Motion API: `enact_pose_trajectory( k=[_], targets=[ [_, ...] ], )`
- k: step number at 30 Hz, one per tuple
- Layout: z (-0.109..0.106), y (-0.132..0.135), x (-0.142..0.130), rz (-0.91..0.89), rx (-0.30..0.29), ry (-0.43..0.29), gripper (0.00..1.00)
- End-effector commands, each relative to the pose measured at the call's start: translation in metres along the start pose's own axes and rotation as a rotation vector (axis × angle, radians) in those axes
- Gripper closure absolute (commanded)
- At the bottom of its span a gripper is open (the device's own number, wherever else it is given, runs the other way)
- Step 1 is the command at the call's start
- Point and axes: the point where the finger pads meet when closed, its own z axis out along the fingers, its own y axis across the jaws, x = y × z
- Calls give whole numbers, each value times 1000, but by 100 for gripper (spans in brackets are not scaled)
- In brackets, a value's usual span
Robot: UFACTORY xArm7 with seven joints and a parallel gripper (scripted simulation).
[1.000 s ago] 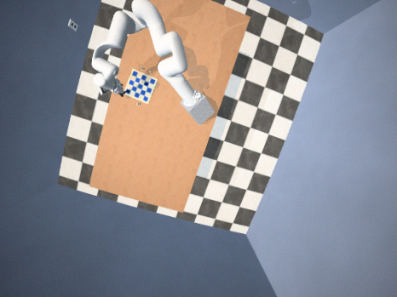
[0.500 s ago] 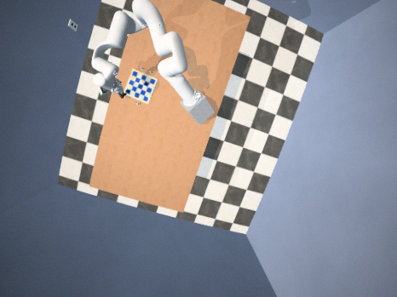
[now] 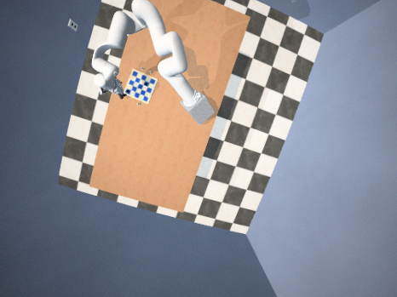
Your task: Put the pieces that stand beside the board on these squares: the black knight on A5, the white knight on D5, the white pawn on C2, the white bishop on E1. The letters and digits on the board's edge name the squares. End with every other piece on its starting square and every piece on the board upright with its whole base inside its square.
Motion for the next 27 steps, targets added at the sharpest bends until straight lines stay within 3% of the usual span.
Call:
enact_pose_trajectory(
  k=[1, 15, 17, 18, 27],
  targets=[
    [-1, -5, 1, 69, -2, 5, 0],
    [1, -55, -12, 686, 8, 8, 0],
    [1, -55, -12, 686, 8, 8, 0],
    [1, -60, -13, 807, 9, 8, 0],
    [6, -95, -30, 1164, 25, -6, 0]
  ],
)
